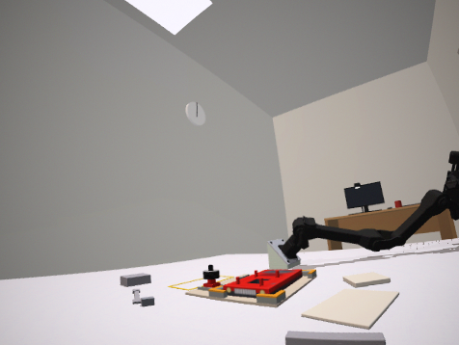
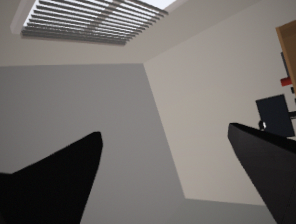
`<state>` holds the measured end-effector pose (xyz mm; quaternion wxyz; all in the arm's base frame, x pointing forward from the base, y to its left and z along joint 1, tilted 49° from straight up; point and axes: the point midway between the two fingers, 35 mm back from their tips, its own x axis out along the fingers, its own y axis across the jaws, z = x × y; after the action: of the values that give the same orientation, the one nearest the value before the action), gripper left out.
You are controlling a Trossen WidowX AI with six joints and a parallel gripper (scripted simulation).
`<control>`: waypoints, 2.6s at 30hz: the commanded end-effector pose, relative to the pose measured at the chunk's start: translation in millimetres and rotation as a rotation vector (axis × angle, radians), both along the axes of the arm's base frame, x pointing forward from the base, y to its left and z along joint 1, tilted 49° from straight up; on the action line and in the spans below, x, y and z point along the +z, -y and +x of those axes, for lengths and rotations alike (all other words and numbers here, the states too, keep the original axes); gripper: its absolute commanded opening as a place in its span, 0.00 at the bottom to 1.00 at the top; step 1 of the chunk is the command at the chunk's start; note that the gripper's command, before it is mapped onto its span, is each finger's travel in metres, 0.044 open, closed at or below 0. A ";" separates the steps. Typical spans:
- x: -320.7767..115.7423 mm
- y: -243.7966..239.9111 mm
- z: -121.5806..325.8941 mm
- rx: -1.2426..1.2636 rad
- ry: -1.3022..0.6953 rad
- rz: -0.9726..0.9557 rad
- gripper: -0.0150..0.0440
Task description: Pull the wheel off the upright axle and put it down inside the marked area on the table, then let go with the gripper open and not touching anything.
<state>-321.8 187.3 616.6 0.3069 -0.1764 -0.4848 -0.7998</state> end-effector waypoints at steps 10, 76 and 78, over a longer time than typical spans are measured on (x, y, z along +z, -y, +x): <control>33.0 40.2 34.9 0.067 -0.098 0.001 0.76; -39.5 384.5 595.0 1.321 -1.102 0.630 0.76; -51.0 385.5 607.5 1.362 -1.112 0.659 0.76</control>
<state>253.6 -195.1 594.7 0.9121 -0.1443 -0.0539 -0.3798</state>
